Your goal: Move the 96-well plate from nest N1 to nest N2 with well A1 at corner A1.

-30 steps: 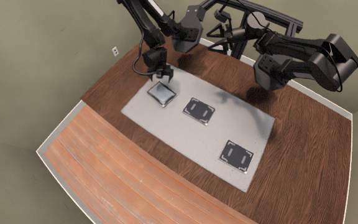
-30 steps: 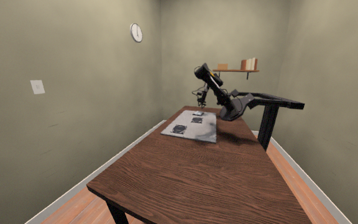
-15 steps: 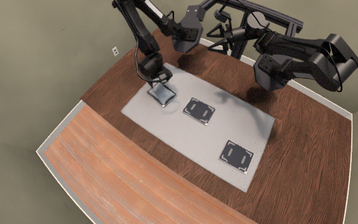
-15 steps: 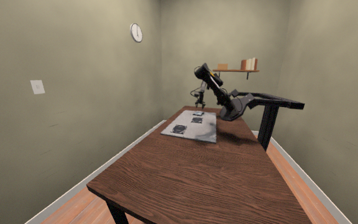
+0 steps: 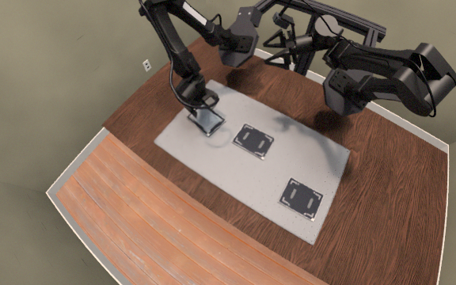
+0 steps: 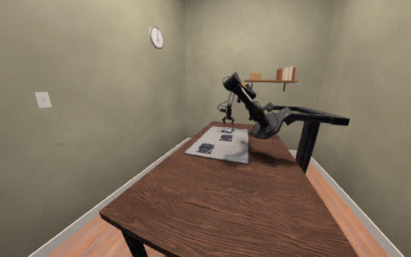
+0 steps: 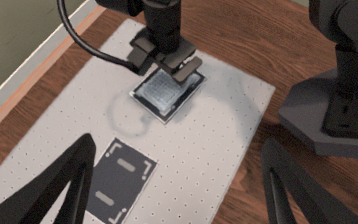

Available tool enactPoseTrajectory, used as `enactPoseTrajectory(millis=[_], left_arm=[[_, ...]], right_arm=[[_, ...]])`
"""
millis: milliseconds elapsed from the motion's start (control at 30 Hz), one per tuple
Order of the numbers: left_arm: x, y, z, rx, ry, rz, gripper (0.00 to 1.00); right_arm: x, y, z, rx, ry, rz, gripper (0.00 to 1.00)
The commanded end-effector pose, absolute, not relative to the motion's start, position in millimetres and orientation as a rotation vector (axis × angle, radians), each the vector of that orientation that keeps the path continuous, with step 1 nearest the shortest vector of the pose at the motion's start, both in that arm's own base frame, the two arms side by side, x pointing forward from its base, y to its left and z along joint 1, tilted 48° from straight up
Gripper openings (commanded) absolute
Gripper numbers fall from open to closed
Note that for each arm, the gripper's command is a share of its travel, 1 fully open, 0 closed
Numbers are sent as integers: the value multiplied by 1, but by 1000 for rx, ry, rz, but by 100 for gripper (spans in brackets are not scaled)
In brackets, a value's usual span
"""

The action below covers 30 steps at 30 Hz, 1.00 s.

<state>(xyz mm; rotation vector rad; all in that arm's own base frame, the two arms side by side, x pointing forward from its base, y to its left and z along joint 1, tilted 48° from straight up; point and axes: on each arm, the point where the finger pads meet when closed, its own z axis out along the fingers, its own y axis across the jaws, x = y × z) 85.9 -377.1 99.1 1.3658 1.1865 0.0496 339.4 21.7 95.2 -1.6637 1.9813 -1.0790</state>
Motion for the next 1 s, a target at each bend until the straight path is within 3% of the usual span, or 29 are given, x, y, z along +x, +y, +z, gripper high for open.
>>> enactPoseTrajectory(millis=[0,967], left_arm=[[80,-379,102,1362,1175,27,100],[80,-379,102,1362,1175,27,100]], right_arm=[[342,24,96,-1705,1976,-1080,100],[364,10,68,-1708,1976,-1077,100]])
